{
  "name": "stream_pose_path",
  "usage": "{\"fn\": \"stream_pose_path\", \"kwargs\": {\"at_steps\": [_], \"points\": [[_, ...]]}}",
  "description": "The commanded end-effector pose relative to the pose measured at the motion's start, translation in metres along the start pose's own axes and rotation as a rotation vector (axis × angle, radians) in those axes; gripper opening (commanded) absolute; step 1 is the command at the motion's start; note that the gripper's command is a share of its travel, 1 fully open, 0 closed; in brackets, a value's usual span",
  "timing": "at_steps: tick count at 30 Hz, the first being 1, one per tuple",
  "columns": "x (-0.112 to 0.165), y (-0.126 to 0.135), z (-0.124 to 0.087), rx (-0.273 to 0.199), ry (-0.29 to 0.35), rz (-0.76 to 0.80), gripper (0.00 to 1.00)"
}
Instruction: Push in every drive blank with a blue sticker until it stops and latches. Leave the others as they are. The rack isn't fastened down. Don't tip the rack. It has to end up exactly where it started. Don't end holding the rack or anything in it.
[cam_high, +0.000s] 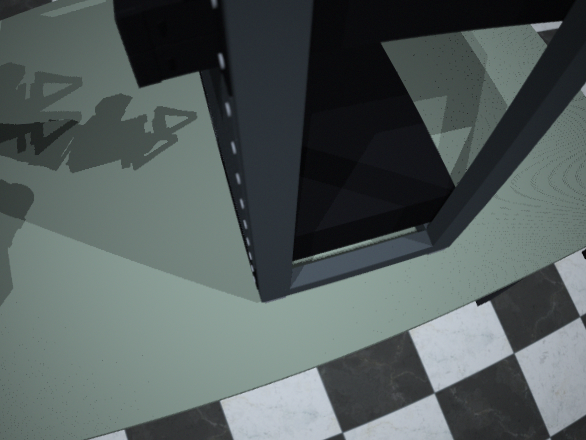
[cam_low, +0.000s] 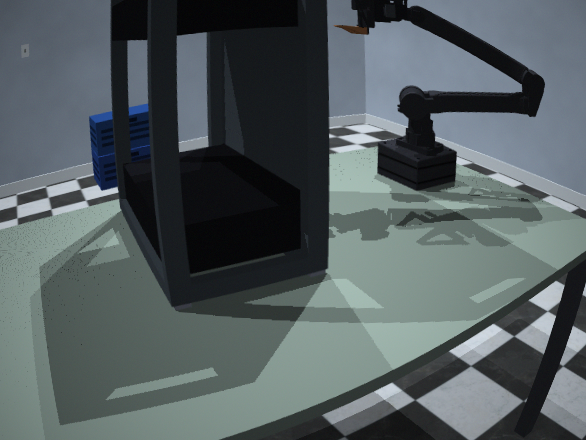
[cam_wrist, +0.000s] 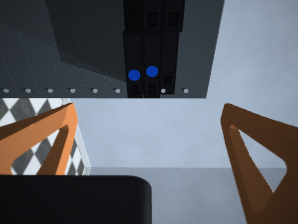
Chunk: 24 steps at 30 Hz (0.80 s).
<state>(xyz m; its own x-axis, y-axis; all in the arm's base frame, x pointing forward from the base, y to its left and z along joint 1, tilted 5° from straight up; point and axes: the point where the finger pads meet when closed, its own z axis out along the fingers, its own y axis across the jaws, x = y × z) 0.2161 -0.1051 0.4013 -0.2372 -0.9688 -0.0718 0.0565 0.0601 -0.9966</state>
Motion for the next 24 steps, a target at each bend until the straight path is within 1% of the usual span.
{"fn": "stream_pose_path", "kwargs": {"at_steps": [1,17,24], "points": [[-0.003,-0.0128,-0.0038,0.027,0.0,-0.028,1.0],[-0.0032,-0.0128,-0.0037,0.027,0.0,-0.028,1.0],[-0.0062,-0.0145,-0.0019,0.028,-0.012,-0.03,1.0]]}}
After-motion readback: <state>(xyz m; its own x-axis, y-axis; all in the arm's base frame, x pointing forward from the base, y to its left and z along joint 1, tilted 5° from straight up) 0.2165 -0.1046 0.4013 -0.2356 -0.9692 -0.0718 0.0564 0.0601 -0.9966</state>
